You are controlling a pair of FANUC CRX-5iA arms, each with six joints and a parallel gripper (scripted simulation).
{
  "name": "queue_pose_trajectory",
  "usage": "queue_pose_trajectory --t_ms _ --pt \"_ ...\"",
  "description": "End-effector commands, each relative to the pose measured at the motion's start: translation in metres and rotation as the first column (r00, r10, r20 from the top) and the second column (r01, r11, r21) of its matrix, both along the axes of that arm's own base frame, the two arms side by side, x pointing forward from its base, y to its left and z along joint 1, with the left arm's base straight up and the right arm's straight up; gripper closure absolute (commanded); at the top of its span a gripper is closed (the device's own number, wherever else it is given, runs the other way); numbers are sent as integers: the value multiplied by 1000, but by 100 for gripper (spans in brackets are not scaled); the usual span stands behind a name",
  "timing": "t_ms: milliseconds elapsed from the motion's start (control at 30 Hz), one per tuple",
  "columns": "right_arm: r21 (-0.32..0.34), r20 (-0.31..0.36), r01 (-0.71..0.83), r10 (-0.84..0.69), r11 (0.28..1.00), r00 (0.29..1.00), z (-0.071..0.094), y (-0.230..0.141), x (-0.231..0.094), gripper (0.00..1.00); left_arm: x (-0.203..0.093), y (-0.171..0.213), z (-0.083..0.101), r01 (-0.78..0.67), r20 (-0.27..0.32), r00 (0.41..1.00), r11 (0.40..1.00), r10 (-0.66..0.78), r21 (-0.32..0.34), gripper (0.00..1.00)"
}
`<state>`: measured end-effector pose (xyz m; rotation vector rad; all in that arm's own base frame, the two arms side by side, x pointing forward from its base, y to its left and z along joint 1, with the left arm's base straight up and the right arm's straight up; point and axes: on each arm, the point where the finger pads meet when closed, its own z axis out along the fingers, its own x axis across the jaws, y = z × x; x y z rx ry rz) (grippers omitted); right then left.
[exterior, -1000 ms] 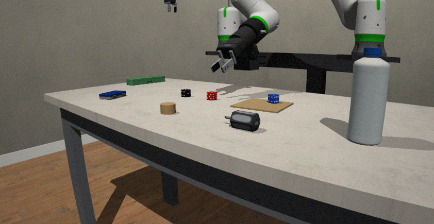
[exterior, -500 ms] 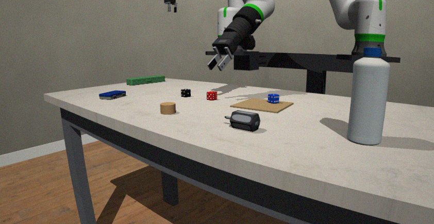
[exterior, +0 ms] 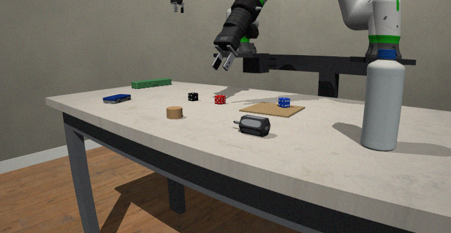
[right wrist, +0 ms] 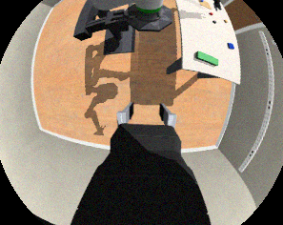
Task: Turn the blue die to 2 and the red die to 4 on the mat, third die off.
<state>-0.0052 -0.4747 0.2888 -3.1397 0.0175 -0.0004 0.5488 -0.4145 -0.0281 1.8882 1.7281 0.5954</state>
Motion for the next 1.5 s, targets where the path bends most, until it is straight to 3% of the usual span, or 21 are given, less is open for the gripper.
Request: queue_pose_trajectory --t_ms 0,133,267,333,400,500,700,933,967,1467 --pt "-2 0 0 0 1000 1000 1 0 0 0 3 5 0 10 -167 986 999 -5 33 21" --pt "-2 0 0 0 1000 1000 1 0 0 0 7 6 2 10 -232 973 999 0 43 21" --pt "-2 0 0 0 1000 1000 1 0 0 0 13 5 6 14 -338 941 998 5 53 21" --pt "-2 0 0 0 1000 1000 1 0 0 0 13 5 6 14 -338 941 998 5 53 21" --pt "-2 0 0 0 1000 1000 1 0 0 0 17 5 9 21 -422 907 998 6 59 21" --pt "-2 0 0 0 1000 1000 1 0 0 0 21 4 12 27 -501 865 998 10 65 21" --pt "-2 0 0 0 1000 1000 1 0 0 0 28 3 16 36 -610 792 997 17 74 21" --pt "-2 0 0 0 1000 1000 1 0 0 0 28 3 17 38 -627 778 997 17 74 21" --pt "-2 0 0 0 1000 1000 1 0 0 0 28 3 17 38 -627 778 997 17 74 0" --pt "-2 0 0 0 1000 1000 1 0 0 0 27 4 16 107 -627 778 992 -37 74 0"
